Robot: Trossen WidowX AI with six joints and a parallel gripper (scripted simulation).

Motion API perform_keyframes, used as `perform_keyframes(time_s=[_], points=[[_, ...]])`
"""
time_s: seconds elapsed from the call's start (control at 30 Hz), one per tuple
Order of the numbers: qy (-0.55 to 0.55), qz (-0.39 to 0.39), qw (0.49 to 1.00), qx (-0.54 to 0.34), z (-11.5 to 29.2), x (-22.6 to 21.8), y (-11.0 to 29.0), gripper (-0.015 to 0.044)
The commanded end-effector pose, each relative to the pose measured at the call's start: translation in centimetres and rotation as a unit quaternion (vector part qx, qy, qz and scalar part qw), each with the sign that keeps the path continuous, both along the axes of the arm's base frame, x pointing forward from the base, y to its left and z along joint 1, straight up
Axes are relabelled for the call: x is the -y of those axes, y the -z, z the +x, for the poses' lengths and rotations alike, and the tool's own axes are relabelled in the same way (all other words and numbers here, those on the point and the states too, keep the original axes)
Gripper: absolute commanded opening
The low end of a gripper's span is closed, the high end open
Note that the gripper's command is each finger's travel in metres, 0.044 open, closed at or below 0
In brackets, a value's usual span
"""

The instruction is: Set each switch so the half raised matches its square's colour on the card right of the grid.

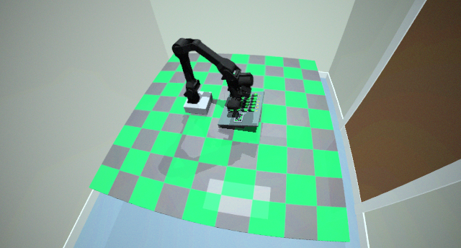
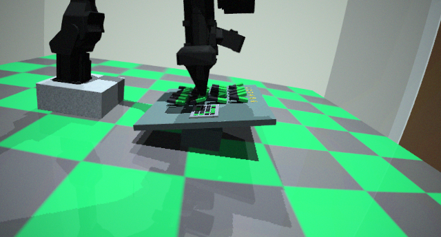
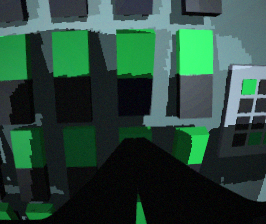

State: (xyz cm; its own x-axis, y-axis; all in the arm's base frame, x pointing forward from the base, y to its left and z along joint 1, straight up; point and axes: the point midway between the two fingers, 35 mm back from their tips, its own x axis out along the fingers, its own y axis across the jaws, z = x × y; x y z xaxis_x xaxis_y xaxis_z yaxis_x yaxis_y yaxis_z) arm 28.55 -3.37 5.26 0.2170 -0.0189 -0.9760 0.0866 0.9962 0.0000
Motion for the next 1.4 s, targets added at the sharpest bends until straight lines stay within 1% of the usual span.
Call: perform_keyframes(time_s=[0.0, 0.33, 0.37, 0.47, 0.53, 0.73, 0.93, 1.13, 1.27, 1.37], points=[[0.002, -0.001, 1.0, -0.002, 0.0, 0.0, 0.2, 0.0], [0.0, 0.0, 1.0, 0.0, 0.0, 0.0, -0.1, 0.0], [0.0, 0.0, 1.0, 0.001, -0.1, 0.0, -0.9, 0.0], [0.002, -0.002, 1.0, 0.009, -1.2, -0.1, -5.1, 0.0], [0.002, -0.002, 1.0, 0.011, -1.6, -0.1, -6.1, 0.0], [0.002, -0.002, 1.0, 0.011, -1.8, 0.0, -6.0, 0.0], [0.002, -0.003, 1.0, 0.009, -7.3, 1.7, -4.7, 0.0], [0.002, -0.003, 1.0, 0.009, -7.5, 1.8, -4.5, 0.0], [0.002, -0.004, 1.0, 0.021, -6.8, 1.9, -1.4, 0.0], [0.002, -0.004, 1.0, 0.022, -6.8, 1.9, -1.2, 0.0]])
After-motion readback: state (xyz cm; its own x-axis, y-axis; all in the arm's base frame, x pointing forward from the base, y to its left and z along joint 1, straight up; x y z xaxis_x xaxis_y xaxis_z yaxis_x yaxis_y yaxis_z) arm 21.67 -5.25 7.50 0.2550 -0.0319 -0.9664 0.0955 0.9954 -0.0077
